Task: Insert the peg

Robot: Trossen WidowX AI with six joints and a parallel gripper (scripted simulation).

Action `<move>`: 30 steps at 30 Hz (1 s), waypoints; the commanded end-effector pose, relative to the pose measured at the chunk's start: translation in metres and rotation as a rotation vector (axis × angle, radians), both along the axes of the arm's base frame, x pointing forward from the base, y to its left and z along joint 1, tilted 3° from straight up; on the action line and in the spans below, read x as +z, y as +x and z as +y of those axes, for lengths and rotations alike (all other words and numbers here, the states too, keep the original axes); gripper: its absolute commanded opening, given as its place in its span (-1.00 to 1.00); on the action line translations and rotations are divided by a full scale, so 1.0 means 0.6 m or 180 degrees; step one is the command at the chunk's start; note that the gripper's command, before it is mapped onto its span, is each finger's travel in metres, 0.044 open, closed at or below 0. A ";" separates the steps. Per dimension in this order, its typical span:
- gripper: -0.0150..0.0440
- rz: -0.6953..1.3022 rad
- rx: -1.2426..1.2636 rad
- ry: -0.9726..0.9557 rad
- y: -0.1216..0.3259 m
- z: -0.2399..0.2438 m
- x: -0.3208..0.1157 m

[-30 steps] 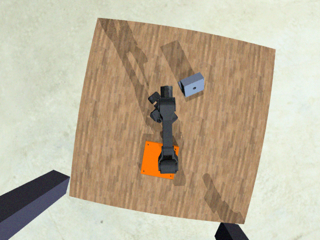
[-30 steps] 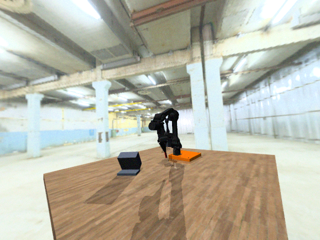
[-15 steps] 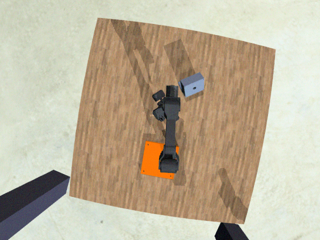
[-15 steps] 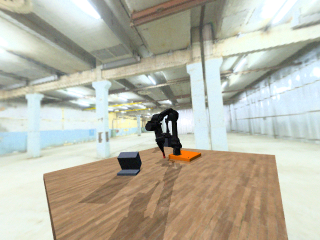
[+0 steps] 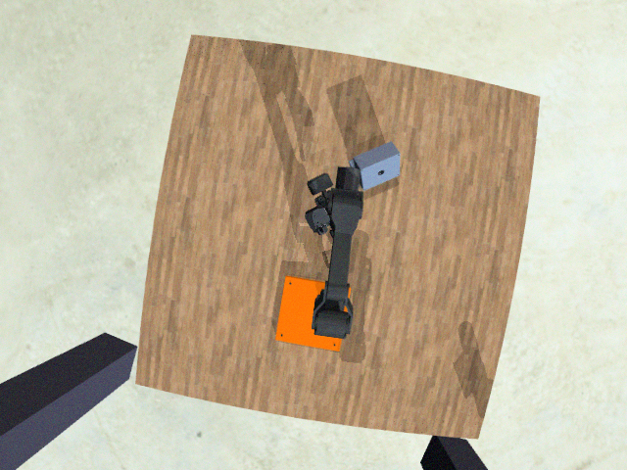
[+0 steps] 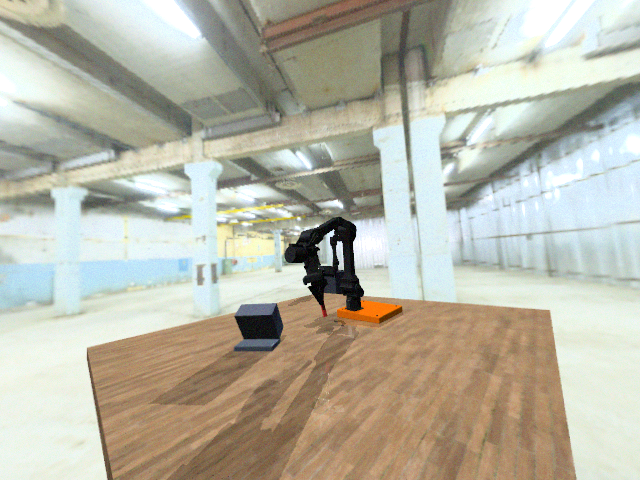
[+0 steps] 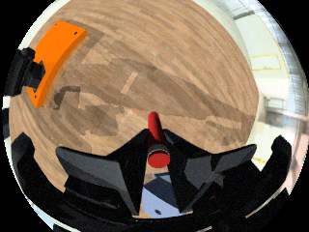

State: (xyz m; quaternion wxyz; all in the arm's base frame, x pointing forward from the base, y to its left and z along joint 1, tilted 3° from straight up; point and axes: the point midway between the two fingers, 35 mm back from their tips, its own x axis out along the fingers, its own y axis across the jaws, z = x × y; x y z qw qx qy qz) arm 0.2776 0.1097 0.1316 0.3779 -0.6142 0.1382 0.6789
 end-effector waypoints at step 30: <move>-0.49 0.0142 -0.0791 0.0455 0.038 -0.048 -0.005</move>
